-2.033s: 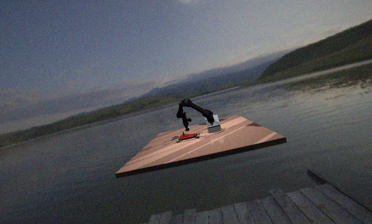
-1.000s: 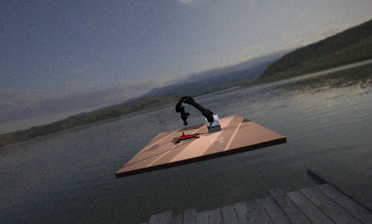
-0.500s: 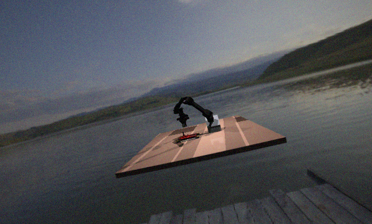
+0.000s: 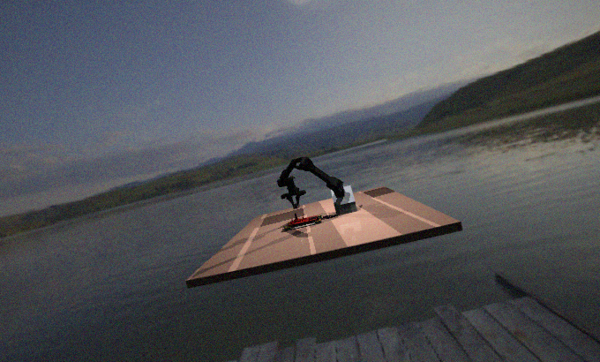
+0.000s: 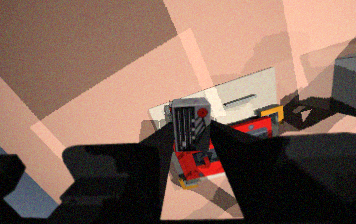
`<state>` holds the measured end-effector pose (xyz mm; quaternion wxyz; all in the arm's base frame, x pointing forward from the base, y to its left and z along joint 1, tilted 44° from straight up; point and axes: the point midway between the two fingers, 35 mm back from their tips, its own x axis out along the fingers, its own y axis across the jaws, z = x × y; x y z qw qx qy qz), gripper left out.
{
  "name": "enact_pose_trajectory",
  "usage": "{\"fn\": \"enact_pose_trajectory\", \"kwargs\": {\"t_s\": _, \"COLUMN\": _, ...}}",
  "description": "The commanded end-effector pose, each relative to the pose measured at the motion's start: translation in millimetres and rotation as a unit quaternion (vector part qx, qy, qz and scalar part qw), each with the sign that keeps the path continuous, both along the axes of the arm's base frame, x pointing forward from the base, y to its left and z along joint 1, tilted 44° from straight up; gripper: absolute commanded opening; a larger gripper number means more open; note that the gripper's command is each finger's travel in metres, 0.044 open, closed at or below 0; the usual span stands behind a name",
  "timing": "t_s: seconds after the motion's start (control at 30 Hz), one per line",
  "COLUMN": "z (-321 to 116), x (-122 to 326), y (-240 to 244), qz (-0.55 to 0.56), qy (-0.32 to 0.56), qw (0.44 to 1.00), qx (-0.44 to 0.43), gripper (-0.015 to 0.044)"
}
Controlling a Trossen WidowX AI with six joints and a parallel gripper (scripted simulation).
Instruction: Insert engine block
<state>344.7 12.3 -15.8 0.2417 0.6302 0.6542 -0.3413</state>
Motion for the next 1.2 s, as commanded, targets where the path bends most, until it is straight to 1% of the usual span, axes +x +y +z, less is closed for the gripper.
{"fn": "enact_pose_trajectory", "kwargs": {"t_s": 0.0, "z": 4, "x": 0, "y": 8, "qz": 0.041, "qy": -0.039, "qw": 0.998, "qx": 0.006, "gripper": 0.0}}
{"fn": "enact_pose_trajectory", "kwargs": {"t_s": 0.27, "z": 11, "x": -1, "y": 27, "qz": 0.143, "qy": -0.13, "qw": 0.981, "qx": 0.018, "gripper": 0.0}}
{"fn": "enact_pose_trajectory", "kwargs": {"t_s": 0.57, "z": 20, "x": -3, "y": 49, "qz": 0.254, "qy": -0.23, "qw": 0.939, "qx": 0.033, "gripper": 0.0}}
{"fn": "enact_pose_trajectory", "kwargs": {"t_s": 0.87, "z": 29, "x": -7, "y": 71, "qz": 0.358, "qy": -0.324, "qw": 0.874, "qx": 0.048, "gripper": 0.0}}
{"fn": "enact_pose_trajectory", "kwargs": {"t_s": 1.17, "z": 38, "x": -13, "y": 92, "qz": 0.454, "qy": -0.412, "qw": 0.788, "qx": 0.063, "gripper": 0.0}}
